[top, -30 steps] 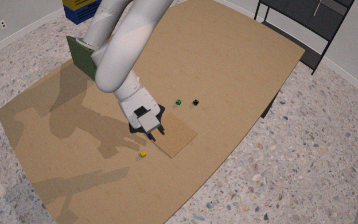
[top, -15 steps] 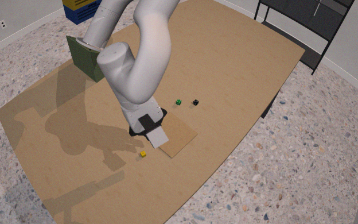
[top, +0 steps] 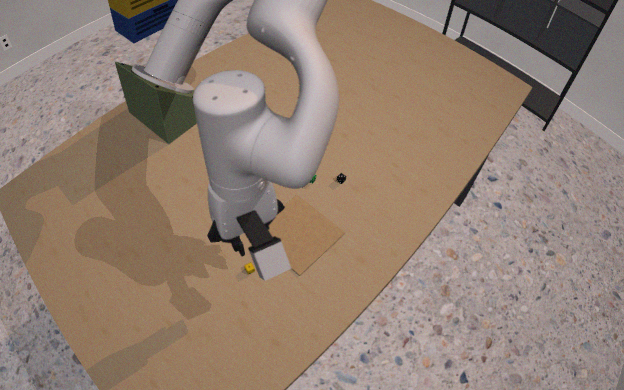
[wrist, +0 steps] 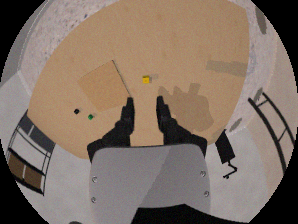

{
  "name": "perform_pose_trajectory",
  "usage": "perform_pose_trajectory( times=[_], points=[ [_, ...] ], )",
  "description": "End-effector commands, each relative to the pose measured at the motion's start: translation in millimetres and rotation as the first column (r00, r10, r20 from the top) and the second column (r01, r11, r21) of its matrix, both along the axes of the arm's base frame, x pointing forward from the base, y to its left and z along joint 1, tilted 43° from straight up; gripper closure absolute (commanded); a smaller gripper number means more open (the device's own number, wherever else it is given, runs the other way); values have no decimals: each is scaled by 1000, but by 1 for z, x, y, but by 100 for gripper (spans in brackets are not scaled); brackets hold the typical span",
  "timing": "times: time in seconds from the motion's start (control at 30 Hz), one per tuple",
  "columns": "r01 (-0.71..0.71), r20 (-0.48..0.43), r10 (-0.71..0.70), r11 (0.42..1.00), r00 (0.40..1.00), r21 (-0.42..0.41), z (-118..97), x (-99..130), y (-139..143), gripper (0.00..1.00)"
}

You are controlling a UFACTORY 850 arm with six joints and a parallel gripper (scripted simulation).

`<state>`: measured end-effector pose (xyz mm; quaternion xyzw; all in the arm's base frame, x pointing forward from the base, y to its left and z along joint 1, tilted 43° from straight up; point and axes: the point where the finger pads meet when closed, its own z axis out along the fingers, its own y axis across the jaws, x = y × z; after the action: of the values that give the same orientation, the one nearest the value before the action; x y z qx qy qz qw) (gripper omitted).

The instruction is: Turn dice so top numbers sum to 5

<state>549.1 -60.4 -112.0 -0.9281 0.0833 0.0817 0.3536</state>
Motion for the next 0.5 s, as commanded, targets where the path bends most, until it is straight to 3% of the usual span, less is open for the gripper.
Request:
perform_pose_trajectory(
  times=[0.0,0.33,0.47],
  points=[
    [-20,-31,20,1000,999,-7,0,1,-3,0],
    [-20,-31,20,1000,999,-7,-1,1,-3,0],
    [-20,-28,20,1000,999,-4,-21,-10,18,0]
  ],
)
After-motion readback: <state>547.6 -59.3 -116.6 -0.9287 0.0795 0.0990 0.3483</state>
